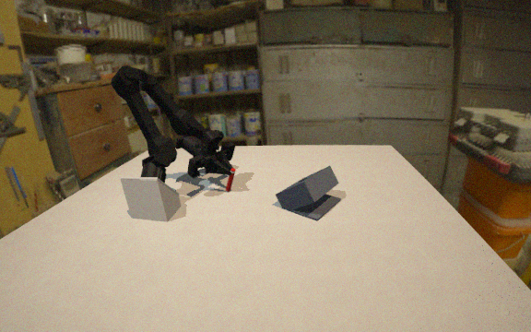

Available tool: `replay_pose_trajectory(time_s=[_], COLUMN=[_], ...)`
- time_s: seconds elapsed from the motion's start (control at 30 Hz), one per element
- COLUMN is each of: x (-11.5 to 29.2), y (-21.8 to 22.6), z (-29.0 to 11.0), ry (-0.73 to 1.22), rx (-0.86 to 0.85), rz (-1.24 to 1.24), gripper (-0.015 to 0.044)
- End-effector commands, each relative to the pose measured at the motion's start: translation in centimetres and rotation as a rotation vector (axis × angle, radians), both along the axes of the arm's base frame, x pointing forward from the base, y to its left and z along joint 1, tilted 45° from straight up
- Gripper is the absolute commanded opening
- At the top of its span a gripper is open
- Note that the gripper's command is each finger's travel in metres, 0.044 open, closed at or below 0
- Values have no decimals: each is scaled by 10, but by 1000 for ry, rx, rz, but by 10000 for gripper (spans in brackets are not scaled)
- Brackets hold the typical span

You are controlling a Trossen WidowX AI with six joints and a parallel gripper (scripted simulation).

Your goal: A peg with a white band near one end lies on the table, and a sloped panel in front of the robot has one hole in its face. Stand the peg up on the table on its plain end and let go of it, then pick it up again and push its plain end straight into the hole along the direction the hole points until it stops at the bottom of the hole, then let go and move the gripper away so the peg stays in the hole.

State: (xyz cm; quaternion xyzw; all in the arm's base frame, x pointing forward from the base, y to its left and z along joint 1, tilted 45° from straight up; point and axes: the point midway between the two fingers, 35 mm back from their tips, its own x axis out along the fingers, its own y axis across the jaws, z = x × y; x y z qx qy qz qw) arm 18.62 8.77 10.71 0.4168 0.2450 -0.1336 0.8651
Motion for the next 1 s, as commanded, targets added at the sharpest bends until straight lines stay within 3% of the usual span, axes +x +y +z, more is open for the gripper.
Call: replay_pose_trajectory(time_s=[0.0, 0.97], x=[-2, -13], y=[1, 7], z=[1, 1], ry=[-23, -101], rx=[-12, -63], rz=[-25, -111], gripper=[50, 50])
